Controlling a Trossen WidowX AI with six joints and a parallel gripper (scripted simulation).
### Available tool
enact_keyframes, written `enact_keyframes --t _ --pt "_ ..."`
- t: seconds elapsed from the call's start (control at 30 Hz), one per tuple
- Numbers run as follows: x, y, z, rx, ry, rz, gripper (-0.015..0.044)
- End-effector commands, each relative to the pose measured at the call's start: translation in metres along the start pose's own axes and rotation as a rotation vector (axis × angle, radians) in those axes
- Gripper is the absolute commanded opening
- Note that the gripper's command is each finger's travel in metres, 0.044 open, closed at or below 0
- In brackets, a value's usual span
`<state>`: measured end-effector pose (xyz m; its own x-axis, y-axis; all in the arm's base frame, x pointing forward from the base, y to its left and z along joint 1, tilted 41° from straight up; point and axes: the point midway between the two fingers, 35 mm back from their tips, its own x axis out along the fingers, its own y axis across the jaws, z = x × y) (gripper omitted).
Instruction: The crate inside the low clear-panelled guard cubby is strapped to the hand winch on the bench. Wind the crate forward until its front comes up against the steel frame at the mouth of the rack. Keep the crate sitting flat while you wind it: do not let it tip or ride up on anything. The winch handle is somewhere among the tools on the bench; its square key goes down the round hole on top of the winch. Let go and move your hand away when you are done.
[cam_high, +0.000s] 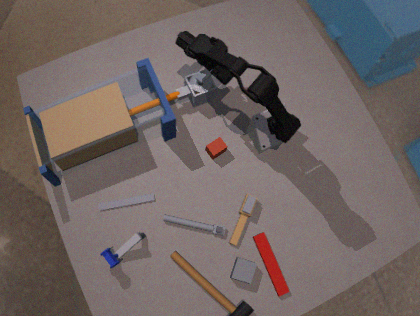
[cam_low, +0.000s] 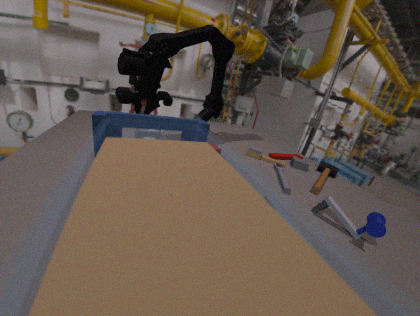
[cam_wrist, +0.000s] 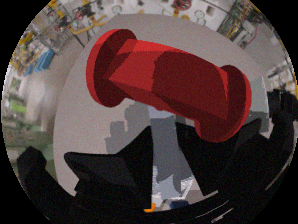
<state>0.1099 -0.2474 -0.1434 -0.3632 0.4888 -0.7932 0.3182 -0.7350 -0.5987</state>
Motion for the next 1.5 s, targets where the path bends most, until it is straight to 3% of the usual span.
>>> enact_keyframes --t 0.0,1.47 --pt "0.0011 -0.0001 -0.0005 0.005 0.001 0.0 0.0" --pt "0.0049 -0.0009 -0.0023 0.017 0.0 -0.008 0.0"
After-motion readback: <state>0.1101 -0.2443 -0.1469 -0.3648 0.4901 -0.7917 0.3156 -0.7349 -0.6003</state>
